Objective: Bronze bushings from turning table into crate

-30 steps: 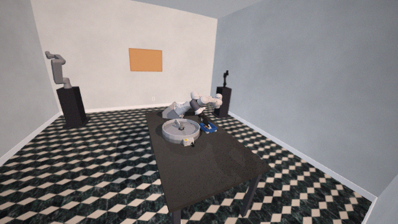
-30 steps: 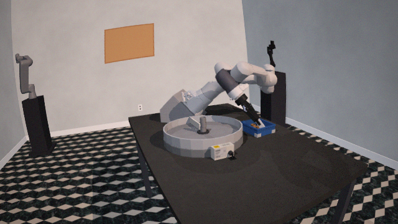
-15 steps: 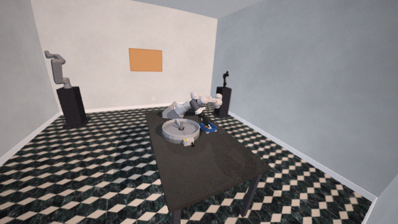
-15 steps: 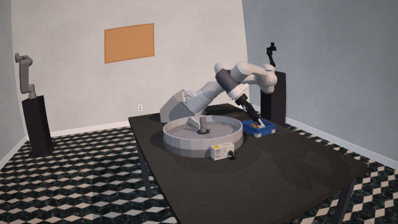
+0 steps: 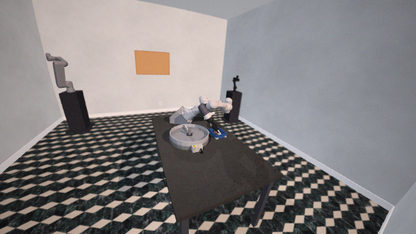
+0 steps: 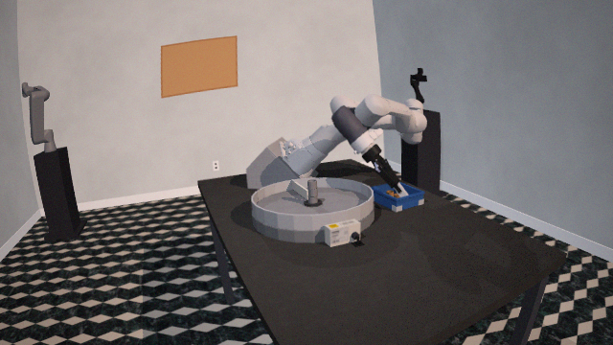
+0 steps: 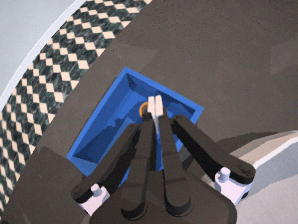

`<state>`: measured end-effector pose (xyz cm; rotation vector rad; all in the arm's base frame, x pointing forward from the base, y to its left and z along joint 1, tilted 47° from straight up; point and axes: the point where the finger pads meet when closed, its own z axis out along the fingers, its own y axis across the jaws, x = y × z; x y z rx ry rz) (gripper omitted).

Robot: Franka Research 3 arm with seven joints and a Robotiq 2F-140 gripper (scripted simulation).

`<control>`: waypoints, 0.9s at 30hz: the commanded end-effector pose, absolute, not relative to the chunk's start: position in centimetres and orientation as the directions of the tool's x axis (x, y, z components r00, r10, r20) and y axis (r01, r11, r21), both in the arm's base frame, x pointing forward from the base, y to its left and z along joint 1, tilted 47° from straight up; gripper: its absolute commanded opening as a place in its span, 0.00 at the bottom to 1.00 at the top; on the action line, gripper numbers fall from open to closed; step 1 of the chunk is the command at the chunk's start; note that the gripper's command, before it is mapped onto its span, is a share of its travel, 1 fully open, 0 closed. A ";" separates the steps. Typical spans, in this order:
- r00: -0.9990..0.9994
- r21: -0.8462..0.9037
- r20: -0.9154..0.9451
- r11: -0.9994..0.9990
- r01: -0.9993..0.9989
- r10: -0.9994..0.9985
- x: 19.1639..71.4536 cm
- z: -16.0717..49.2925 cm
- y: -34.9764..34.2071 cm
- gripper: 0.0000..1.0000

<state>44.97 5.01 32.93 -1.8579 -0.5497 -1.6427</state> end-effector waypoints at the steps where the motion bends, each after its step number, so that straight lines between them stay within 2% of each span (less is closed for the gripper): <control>1: 0.149 -0.155 0.986 -0.740 0.654 -0.075 44.9 33.0 4.9 0.00; 18: 0.149 -0.155 0.986 -0.740 0.654 -0.075 44.9 33.0 4.9 0.00; 19: 0.149 -0.155 0.986 -0.740 0.654 -0.075 44.9 33.0 4.9 0.07; 27: 0.149 -0.155 0.986 -0.740 0.654 -0.075 44.9 33.0 4.9 0.07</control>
